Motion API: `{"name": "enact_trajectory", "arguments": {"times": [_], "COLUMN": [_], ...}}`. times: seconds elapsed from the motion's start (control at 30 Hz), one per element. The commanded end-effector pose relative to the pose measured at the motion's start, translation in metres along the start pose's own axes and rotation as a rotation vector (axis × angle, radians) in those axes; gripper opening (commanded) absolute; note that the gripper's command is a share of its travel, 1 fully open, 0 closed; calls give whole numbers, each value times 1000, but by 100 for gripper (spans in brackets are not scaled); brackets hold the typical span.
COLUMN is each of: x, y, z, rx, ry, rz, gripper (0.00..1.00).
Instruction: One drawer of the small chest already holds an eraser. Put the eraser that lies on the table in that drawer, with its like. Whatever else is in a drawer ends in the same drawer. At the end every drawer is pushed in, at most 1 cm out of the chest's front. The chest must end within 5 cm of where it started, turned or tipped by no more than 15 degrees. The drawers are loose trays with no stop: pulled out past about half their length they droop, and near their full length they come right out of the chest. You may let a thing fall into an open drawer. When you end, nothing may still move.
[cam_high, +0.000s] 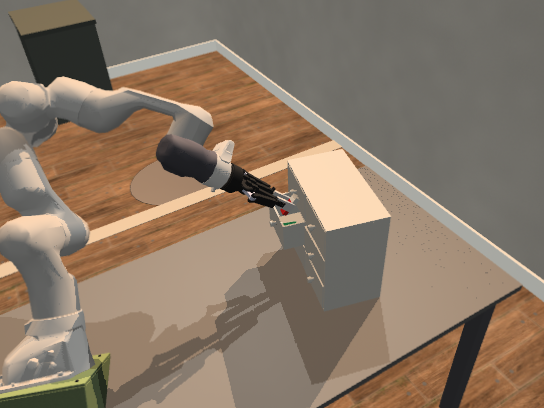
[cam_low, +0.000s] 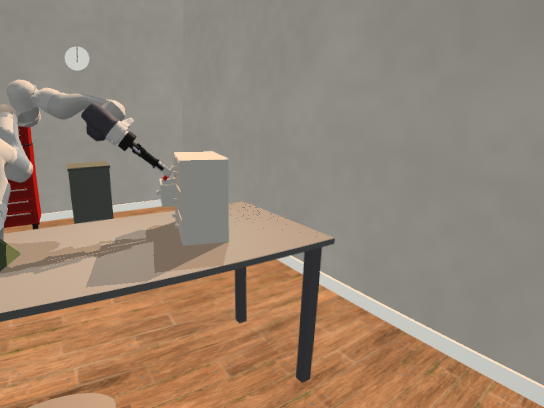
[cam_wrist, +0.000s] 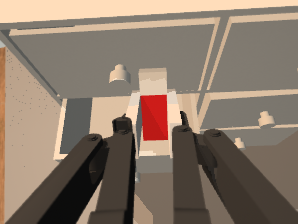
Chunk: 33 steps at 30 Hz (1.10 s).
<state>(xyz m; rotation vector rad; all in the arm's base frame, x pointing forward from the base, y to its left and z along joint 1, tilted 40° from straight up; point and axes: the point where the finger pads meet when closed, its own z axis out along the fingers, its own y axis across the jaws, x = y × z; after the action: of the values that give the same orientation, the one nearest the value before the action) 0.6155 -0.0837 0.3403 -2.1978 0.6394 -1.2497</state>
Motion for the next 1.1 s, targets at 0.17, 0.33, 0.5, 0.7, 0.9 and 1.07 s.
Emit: {"name": "enact_trajectory", "arguments": {"times": [0.17, 0.33, 0.5, 0.7, 0.9, 1.07], "x": [3, 3, 3, 3, 3, 3], "y": [1, 1, 1, 1, 1, 1], "z": [-2, -2, -2, -2, -2, -2], "rx": [-3, -3, -3, -3, -3, -3], "ry": [4, 4, 4, 4, 4, 4], "rz": [-2, -2, -2, -2, -2, -2], "gripper": [11, 11, 11, 19, 23, 100]}}
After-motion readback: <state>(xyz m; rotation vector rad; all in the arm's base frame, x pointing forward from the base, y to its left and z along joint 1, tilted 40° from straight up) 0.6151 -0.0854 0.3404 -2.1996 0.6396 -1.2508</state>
